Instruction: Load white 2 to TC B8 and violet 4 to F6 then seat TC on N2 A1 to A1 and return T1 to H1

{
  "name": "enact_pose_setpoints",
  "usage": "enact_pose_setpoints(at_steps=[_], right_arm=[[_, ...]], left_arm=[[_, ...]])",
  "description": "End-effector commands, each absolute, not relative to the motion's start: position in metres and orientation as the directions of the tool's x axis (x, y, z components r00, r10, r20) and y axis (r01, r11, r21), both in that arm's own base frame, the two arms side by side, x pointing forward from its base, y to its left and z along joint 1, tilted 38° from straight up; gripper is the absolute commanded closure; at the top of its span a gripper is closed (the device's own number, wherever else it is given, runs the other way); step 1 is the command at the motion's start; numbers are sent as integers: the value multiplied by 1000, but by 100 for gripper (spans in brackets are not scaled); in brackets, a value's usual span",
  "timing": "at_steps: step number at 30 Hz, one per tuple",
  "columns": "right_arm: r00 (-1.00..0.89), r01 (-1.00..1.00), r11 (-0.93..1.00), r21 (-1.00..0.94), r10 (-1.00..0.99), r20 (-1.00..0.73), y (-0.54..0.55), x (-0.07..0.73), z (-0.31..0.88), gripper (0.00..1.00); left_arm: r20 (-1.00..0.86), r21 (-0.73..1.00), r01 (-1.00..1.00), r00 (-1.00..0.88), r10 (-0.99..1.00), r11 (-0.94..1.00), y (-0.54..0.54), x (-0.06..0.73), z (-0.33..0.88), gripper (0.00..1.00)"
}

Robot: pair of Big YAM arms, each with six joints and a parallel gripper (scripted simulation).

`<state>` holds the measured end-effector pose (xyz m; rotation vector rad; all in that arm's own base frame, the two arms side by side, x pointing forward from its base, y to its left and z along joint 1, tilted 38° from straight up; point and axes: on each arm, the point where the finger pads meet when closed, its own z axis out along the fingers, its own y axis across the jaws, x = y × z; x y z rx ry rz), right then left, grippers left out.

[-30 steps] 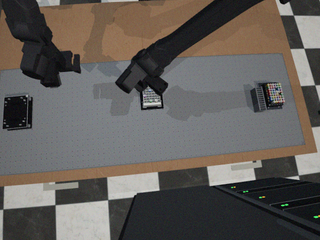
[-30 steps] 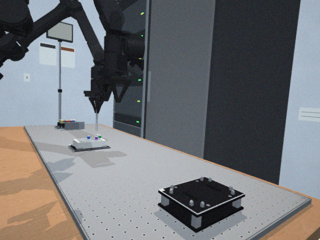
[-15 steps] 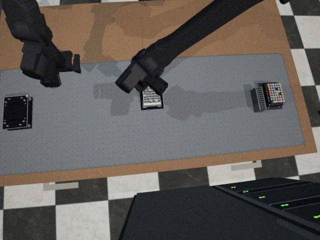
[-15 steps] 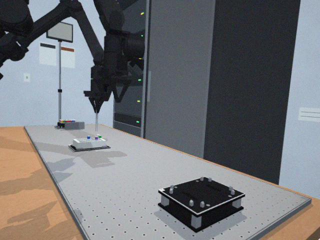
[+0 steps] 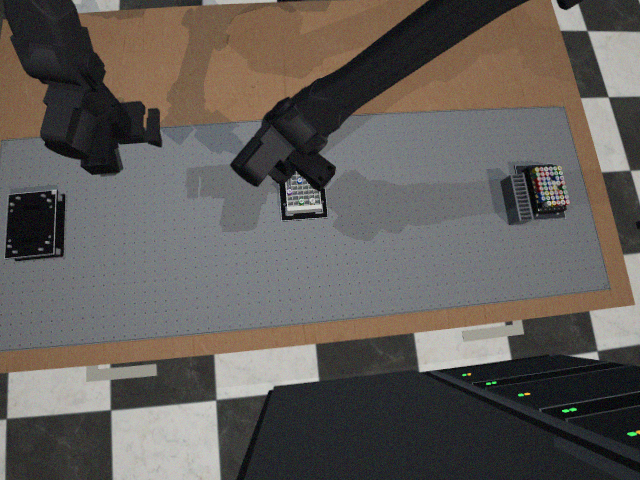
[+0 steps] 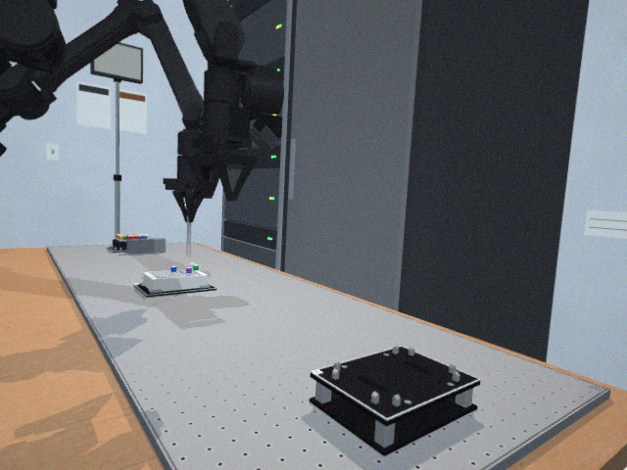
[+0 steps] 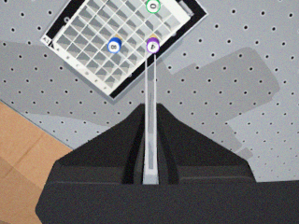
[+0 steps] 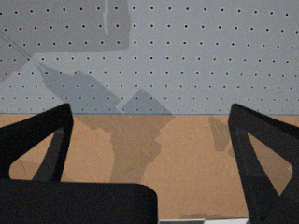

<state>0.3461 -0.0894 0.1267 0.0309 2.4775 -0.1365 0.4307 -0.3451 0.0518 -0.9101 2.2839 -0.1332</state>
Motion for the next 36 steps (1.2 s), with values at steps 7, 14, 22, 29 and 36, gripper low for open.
enact_pose_setpoints(at_steps=[7,14,22,29,36], right_arm=[[-779,61,994,-94,-12,-627,-91,351,136,0],[-779,61,994,-94,-12,-627,-91,351,136,0],[-779,61,994,-94,-12,-627,-91,351,136,0],[-779,61,994,-94,-12,-627,-91,351,136,0],[-779,61,994,-94,-12,-627,-91,351,136,0]], left_arm=[[-545,-347,-566,-527,-652,748,-356,444,55,93],[-544,-349,-574,-520,-659,741,-352,448,55,93],[-544,-347,-572,-522,-657,743,-351,450,54,93],[-545,-341,-574,-525,-654,745,-349,449,51,93],[-546,-334,-576,-527,-651,746,-345,448,47,93]])
